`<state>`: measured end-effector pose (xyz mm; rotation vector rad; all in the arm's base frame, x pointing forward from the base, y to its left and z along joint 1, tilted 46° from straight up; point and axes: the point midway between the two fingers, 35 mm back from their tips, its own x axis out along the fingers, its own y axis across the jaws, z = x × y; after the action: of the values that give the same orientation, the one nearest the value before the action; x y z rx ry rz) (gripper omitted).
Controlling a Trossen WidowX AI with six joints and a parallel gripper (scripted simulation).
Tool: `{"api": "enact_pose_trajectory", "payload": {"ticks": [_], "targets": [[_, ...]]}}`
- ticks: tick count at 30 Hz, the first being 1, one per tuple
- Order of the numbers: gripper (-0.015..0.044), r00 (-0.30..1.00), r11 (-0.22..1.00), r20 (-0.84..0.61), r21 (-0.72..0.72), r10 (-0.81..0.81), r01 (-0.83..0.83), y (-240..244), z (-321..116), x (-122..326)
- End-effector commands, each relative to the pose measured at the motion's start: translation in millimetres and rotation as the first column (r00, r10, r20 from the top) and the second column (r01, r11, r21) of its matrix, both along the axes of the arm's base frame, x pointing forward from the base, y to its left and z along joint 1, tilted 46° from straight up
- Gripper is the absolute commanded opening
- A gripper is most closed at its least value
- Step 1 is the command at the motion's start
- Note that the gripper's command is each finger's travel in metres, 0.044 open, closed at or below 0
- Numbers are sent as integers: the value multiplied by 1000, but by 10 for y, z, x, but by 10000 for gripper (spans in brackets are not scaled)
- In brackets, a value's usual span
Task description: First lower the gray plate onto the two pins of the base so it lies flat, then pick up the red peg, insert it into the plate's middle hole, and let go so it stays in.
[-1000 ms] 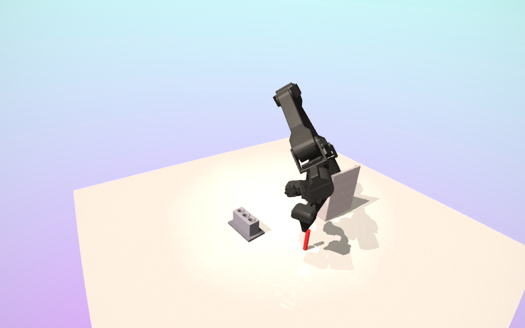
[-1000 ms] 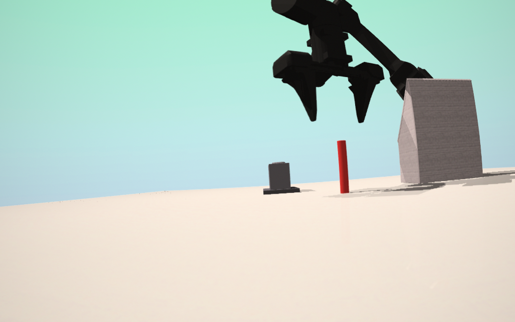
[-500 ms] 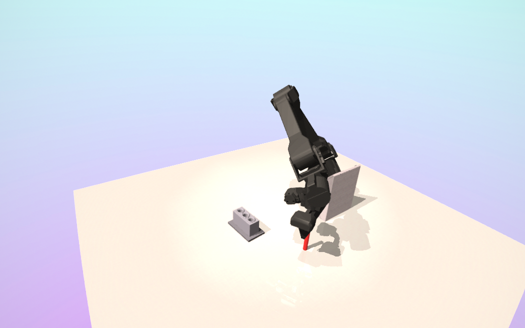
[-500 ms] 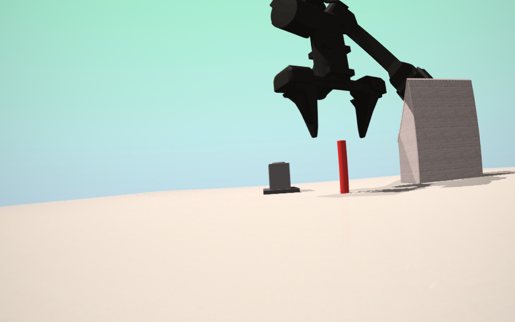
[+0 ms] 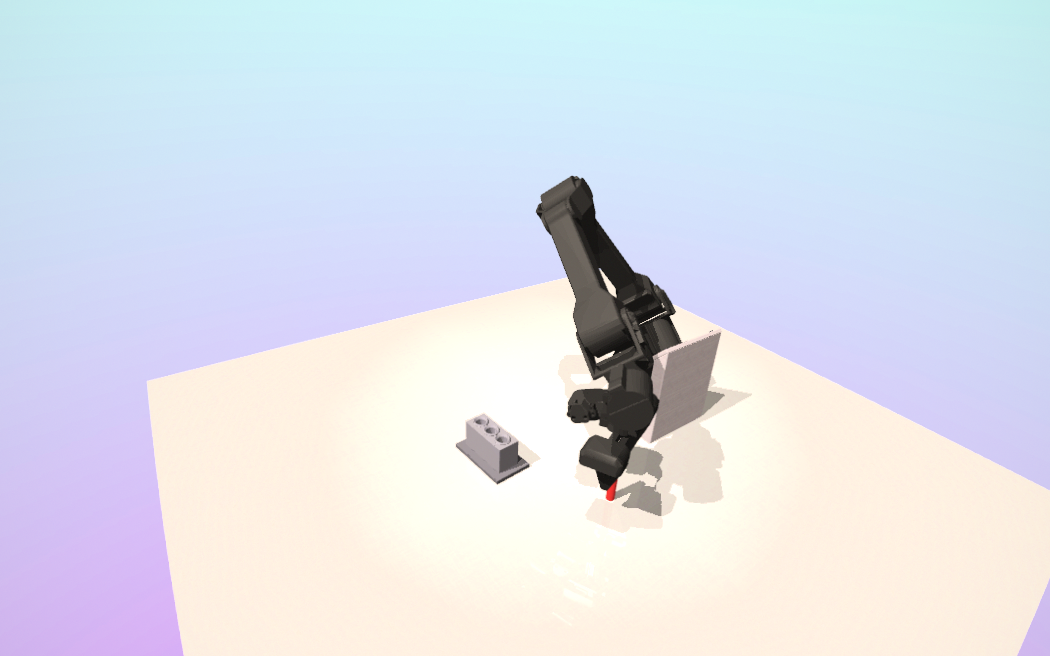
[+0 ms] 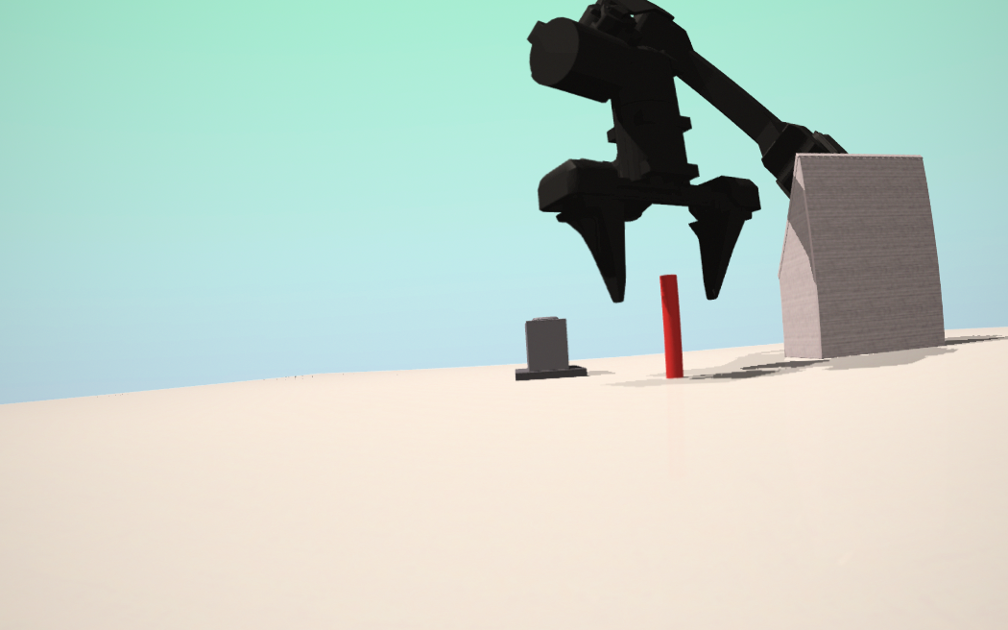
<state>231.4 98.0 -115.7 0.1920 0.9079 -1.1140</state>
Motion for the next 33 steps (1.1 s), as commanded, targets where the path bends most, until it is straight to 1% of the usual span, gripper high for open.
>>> {"api": "enact_pose_trajectory", "payload": {"ticks": [1,10,26,29,33], "targets": [[440,1000,1000,-2,-5,2,-2,-64,-45,5],[440,1000,1000,-1,-7,2,-2,-154,-124,11],[20,1000,1000,-1,-7,2,-2,-154,-124,11],[0,1000,1000,-1,-7,2,-2,-154,-124,11],[0,1000,1000,-1,-7,2,-2,-154,-124,11]]}}
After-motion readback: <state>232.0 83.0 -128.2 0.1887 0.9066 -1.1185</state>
